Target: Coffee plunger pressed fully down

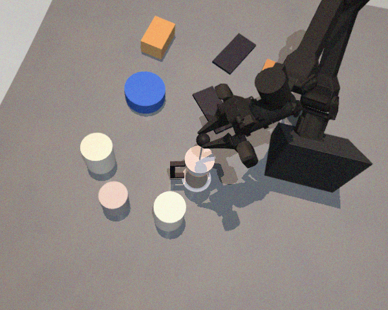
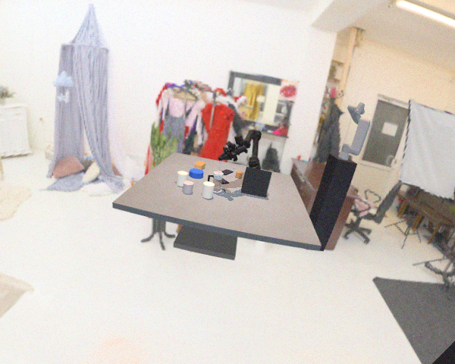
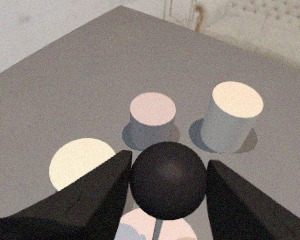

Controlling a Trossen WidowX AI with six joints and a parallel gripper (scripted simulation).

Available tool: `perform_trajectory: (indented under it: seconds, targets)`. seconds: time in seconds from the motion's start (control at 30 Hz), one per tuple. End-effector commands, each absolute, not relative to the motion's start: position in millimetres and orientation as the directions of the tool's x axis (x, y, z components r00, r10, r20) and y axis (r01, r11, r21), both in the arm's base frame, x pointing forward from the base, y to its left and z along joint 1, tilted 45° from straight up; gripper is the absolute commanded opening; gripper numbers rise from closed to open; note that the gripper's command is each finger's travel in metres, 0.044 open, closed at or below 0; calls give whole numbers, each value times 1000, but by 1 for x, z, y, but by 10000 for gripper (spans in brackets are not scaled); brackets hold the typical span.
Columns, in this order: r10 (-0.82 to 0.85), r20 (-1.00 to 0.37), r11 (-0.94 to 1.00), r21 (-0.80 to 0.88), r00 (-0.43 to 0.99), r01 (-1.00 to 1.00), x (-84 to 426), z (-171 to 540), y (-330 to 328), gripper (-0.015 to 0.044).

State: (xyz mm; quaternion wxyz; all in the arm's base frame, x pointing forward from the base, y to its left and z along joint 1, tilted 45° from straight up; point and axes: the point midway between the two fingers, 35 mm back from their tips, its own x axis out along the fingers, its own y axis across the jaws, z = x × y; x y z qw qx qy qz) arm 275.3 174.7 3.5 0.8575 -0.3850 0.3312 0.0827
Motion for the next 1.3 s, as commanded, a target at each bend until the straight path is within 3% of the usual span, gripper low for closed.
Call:
perform_trajectory:
  seconds: [0.0, 1.27]
  targets:
    - [-140, -655, 676, -612, 743, -411, 271, -13, 161, 125]
    - [-141, -651, 673, -615, 746, -410, 280, -59, 121, 125]
